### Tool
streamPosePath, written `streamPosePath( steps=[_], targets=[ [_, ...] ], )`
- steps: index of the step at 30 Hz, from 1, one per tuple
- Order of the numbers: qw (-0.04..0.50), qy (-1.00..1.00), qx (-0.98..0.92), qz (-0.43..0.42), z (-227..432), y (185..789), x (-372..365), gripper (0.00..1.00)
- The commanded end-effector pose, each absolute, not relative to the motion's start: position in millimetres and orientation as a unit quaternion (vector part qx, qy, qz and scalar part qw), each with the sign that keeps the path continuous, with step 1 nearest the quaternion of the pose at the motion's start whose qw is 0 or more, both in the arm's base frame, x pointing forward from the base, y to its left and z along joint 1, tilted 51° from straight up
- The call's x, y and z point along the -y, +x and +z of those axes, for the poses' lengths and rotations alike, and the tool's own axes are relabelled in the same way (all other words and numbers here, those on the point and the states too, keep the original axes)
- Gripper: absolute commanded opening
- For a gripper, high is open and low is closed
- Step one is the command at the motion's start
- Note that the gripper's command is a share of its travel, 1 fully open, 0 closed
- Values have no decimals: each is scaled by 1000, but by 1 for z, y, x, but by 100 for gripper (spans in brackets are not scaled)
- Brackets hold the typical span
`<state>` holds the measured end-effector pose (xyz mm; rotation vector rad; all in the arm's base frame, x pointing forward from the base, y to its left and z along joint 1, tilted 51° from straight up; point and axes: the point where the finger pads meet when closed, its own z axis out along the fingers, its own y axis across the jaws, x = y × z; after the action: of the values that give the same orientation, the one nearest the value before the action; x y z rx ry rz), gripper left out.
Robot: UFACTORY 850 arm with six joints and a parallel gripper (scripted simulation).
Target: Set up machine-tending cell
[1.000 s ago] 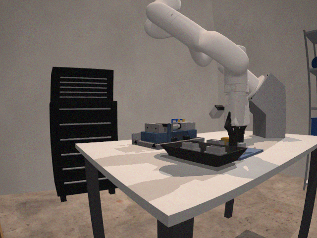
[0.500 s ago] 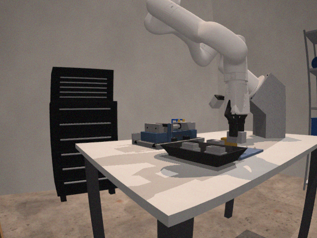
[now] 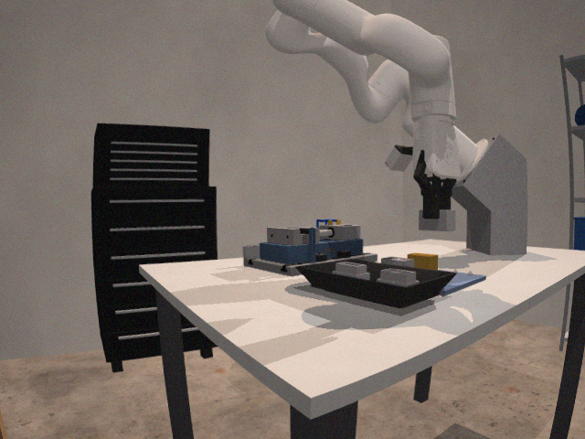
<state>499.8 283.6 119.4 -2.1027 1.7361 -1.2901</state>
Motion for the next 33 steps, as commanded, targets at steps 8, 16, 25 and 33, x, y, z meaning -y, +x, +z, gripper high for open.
streamPosePath(
  steps=[8, 16, 25, 33],
  targets=[
    [63, -696, -574, -427, 132, 486, -292, 0],
    [63, -696, -574, -427, 136, 485, -290, 0],
    [60, -700, -570, -427, 186, 492, -223, 0],
    [57, -703, -565, -428, 234, 498, -157, 0]
  ],
)
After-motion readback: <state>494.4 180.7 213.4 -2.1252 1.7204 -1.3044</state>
